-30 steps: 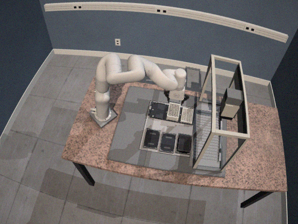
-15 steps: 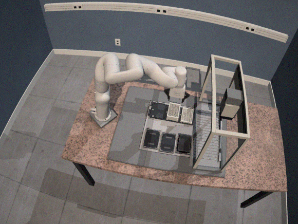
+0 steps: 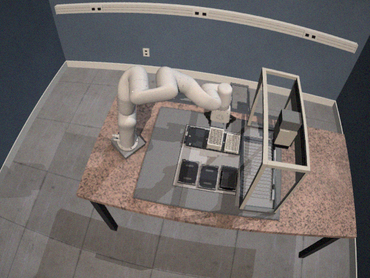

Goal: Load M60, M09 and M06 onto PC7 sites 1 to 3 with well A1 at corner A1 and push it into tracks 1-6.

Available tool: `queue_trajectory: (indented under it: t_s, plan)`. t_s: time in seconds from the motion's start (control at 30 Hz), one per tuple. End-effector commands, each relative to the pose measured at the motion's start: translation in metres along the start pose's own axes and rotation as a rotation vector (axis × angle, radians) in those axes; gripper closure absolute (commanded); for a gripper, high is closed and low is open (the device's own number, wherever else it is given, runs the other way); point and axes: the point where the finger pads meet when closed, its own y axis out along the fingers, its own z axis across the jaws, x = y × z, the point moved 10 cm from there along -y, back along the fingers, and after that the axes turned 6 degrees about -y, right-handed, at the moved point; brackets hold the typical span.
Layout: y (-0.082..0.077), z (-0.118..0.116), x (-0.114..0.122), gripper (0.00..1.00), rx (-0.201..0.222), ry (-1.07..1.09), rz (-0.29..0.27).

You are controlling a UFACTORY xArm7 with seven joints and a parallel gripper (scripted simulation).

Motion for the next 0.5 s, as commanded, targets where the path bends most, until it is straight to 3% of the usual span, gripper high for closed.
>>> queue_trajectory:
  t_s: [0.0,0.47]
  plan:
    - [0.001,0.007,0.018,0.0,0.003,-0.008,0.001]
    - [0.007,0.025,0.074,0.0,0.004,-0.008,0.001]
